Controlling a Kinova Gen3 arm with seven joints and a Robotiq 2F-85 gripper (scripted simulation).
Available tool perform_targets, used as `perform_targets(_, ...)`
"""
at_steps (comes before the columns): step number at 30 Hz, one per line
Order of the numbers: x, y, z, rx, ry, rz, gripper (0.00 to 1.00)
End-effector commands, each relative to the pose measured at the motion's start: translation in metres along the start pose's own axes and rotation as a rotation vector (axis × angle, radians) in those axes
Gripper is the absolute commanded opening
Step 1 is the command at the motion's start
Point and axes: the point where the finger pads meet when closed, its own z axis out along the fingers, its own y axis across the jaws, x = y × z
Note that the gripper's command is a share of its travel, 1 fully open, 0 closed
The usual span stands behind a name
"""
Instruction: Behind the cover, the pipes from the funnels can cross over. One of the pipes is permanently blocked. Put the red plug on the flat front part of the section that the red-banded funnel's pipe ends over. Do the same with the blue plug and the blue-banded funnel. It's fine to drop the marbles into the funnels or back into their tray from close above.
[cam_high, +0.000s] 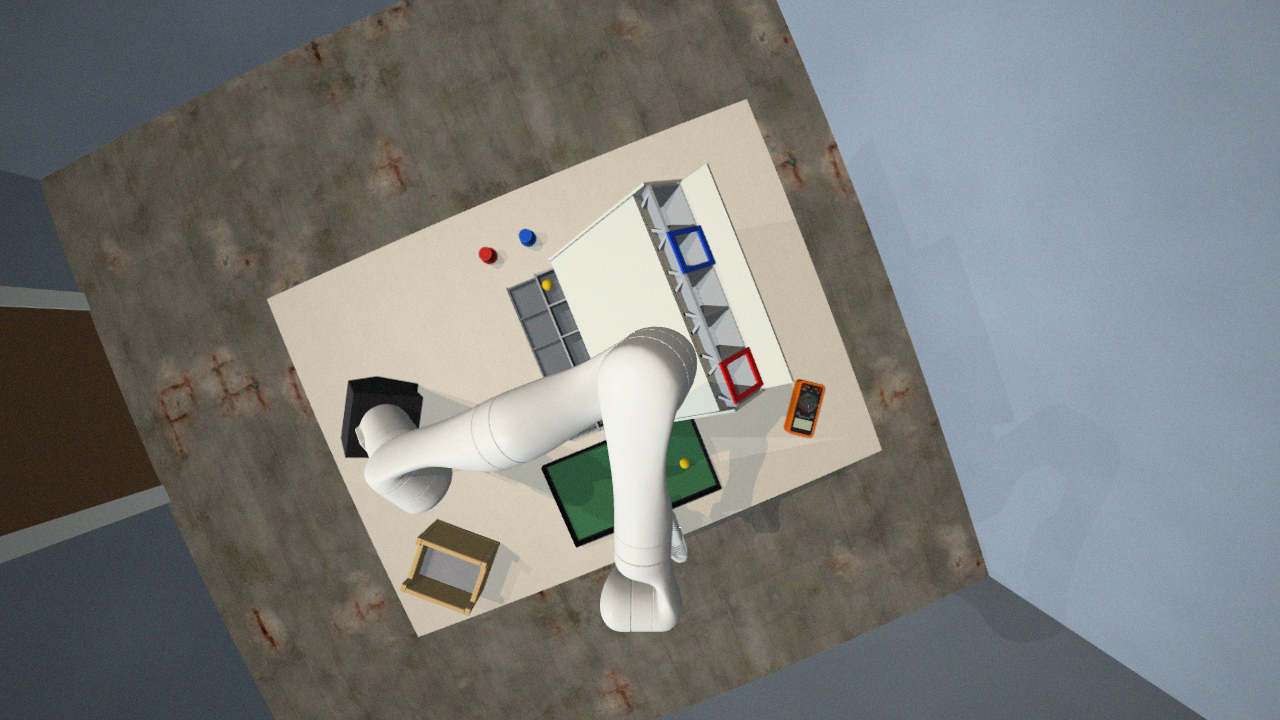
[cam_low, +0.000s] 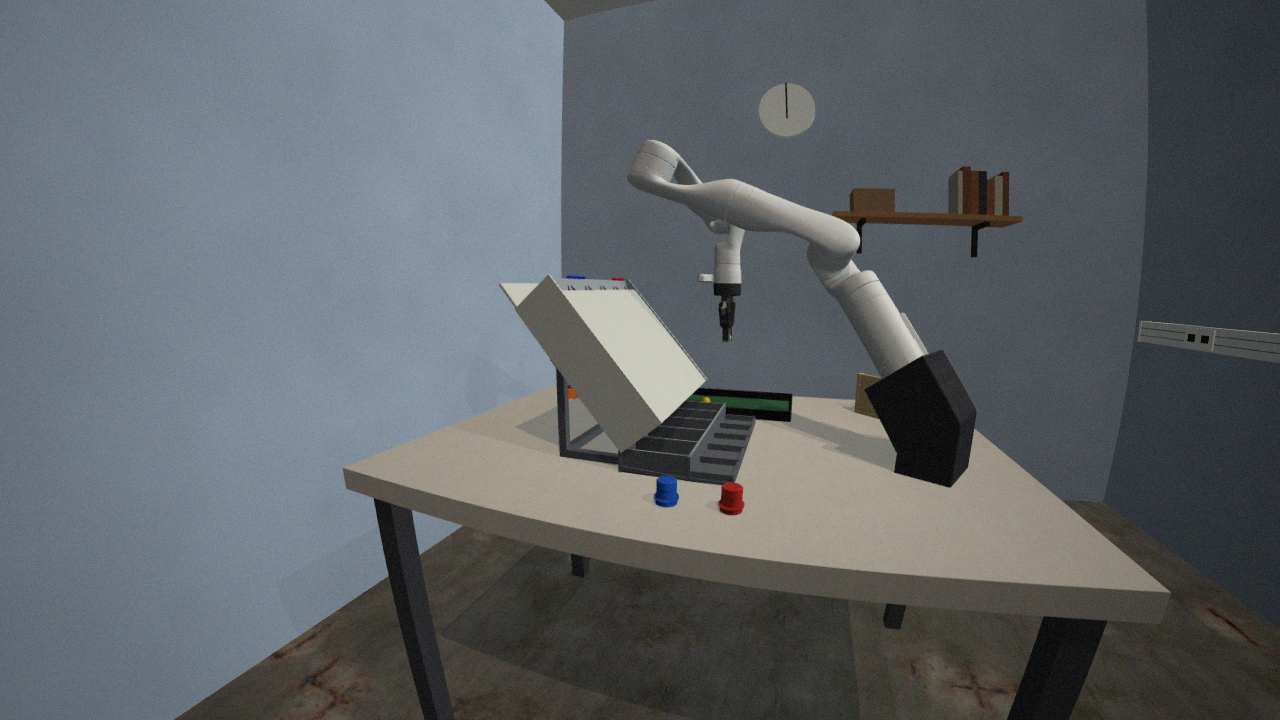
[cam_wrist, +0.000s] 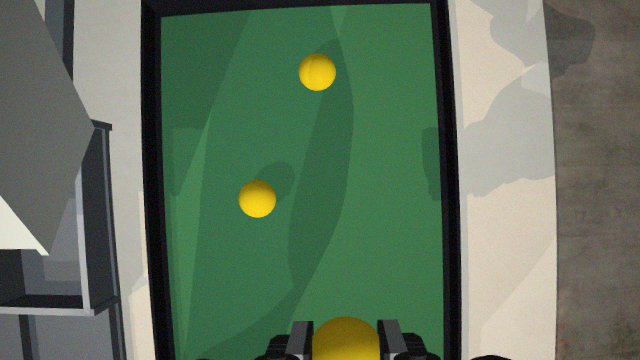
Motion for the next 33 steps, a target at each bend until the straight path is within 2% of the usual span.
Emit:
perform_targets(1, 0.019, -0.055, -0.039, -0.001, 0.000, 0.001, 0.00)
perform_targets(5, 0.023, -0.066, -0.051, -0.001, 0.000, 0.001, 0.00)
perform_targets(11, 0.040, -0.118, -0.083, -0.001, 0.000, 0.001, 0.00)
perform_targets(17, 0.040, -0.118, -0.083, -0.001, 0.000, 0.001, 0.00)
perform_targets(18, 0.056, -0.162, -0.120, -0.003, 0.024, 0.035, 0.00)
perform_targets(21, 0.061, -0.176, -0.129, -0.003, 0.024, 0.035, 0.00)
perform_targets(25, 0.075, -0.218, -0.157, -0.003, 0.024, 0.035, 0.00)
perform_targets(33, 0.075, -0.221, -0.159, -0.003, 0.024, 0.035, 0.00)
